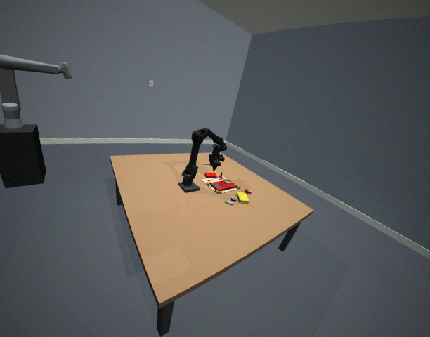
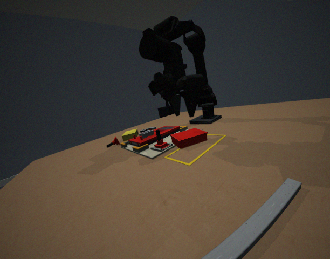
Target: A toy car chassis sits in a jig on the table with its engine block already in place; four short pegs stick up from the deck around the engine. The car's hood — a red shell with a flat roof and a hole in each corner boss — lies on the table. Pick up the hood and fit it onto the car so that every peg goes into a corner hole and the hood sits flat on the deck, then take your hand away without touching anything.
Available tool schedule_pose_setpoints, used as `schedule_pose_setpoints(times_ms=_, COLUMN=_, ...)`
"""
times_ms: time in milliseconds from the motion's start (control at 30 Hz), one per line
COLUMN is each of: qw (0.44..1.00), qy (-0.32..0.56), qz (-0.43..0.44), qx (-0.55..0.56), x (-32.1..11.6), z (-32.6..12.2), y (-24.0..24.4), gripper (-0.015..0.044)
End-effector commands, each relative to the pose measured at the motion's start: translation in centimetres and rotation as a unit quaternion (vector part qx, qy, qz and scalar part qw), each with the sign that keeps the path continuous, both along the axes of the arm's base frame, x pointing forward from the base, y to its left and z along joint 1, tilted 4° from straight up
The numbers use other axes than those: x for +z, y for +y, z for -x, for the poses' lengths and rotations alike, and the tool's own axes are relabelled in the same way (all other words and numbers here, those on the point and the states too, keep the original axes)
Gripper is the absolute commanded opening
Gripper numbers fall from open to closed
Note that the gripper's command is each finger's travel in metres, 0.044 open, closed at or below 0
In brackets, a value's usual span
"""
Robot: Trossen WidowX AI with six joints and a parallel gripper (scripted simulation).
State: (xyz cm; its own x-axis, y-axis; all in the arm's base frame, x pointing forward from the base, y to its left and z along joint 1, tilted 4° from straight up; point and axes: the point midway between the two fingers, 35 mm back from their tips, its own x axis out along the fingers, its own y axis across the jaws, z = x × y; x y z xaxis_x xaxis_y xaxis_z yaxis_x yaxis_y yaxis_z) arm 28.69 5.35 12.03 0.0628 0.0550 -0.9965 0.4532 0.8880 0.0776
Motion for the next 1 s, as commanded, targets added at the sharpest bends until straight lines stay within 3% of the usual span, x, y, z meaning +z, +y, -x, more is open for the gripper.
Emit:
schedule_pose_setpoints(times_ms=0, qw=1.0, qy=0.002, qz=-0.002, qx=-0.003, x=-0.3, z=0.0, y=0.1, gripper=0.044)
schedule_pose_setpoints(times_ms=967, qw=1.0, qy=0.001, qz=-0.002, qx=-0.003, x=-2.2, z=-0.3, y=0.2, gripper=0.044)
